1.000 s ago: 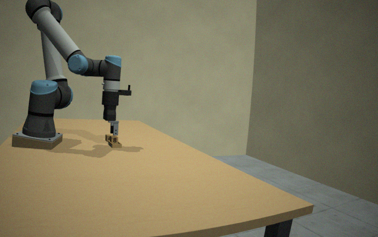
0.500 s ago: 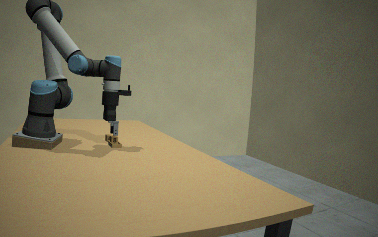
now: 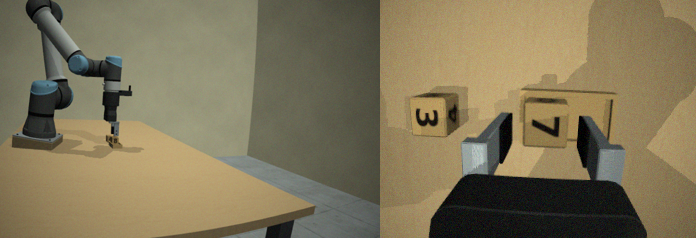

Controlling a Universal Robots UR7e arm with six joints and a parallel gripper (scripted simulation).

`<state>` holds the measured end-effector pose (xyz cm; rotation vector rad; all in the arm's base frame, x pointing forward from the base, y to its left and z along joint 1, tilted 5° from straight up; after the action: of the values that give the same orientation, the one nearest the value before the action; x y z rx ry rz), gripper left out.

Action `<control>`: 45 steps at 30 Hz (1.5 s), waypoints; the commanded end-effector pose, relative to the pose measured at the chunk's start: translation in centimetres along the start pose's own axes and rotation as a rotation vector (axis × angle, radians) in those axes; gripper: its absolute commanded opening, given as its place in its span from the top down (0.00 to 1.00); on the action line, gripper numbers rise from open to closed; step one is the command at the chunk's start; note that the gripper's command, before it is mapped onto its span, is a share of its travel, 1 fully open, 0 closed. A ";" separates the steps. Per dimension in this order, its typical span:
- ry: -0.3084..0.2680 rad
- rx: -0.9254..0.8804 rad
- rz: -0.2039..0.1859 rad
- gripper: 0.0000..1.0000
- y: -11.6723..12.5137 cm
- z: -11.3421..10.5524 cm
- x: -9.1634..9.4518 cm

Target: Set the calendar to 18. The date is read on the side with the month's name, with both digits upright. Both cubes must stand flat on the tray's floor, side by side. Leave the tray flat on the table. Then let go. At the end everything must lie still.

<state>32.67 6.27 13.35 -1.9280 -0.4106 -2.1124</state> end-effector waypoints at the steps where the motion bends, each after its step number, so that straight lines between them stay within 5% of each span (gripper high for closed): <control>1: 0.001 0.000 -0.001 0.10 0.0 0.0 0.0; 45: 0.001 0.000 -0.001 0.10 0.0 0.0 -3.0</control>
<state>32.94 6.26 10.38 -1.9283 -0.4104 -2.1119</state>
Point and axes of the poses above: the point where the finger pads meet when closed, its own x axis back along the fingers, its own y axis across the jaws, z = x × y, the point moved 8 cm from there along x, back along the fingers, and after that the axes turned 6 degrees about x, right-handed, at the moved point
